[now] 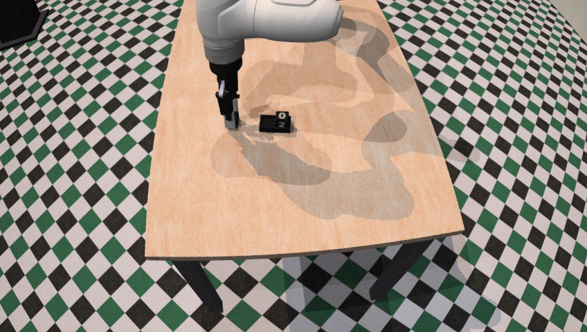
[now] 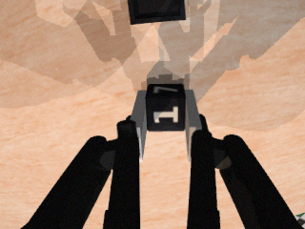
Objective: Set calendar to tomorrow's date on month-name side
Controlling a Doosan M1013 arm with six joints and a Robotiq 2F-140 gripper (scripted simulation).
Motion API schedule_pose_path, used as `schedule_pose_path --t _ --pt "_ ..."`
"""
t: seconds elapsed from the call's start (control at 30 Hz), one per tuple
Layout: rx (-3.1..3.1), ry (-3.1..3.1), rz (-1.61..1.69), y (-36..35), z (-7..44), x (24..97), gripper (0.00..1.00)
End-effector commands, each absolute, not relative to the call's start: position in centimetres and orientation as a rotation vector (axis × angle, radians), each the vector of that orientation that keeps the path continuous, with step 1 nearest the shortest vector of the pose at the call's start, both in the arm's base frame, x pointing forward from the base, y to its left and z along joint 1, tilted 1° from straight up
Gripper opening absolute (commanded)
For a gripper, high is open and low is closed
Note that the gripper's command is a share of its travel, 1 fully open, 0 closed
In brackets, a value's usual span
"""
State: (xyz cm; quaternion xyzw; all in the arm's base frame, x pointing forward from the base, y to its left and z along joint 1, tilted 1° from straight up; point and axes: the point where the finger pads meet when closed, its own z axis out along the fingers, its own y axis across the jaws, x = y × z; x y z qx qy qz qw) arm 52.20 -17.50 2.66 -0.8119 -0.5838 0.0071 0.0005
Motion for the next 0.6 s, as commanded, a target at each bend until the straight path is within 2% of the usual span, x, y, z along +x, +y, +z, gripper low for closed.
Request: schedule_pose_path --t 0.0,0.57 --pt "-2.550 -1.833 0.022 -17.50 2.66 52.20 0.17" --pt "-2.550 -1.833 0.022 -17.50 2.31 52.19 0.17"
